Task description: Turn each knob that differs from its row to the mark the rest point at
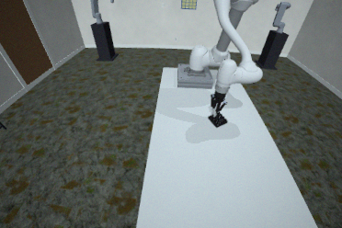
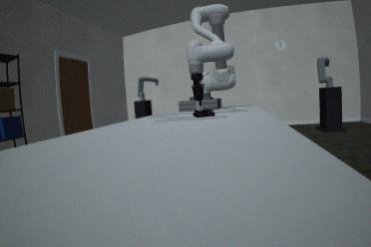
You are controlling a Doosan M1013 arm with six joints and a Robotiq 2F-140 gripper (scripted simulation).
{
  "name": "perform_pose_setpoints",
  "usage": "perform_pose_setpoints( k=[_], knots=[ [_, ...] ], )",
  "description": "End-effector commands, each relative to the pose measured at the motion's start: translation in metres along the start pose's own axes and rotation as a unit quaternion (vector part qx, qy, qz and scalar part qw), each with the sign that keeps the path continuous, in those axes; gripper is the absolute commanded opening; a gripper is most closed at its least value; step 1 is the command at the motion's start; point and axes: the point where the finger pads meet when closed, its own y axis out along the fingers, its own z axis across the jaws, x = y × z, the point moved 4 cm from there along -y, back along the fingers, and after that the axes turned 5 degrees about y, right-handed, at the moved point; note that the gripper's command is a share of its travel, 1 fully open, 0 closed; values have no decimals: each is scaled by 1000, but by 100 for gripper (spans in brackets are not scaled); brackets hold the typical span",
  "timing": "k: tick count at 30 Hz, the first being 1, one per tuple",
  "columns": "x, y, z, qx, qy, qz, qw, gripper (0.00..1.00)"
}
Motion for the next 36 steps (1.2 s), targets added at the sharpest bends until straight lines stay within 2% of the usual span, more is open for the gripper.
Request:
perform_pose_setpoints(
  k=[1, 27, 28, 36],
  knots=[
    [0, 0, 0, 0, 0, 0, 1000, 12],
    [0, 0, 0, 0, 0, 0, 1000, 12],
    [0, 0, 0, 0, 0, 0, 1000, 5],
    [0, 0, 0, 0, 0, 0, 1000, 5]
  ],
)
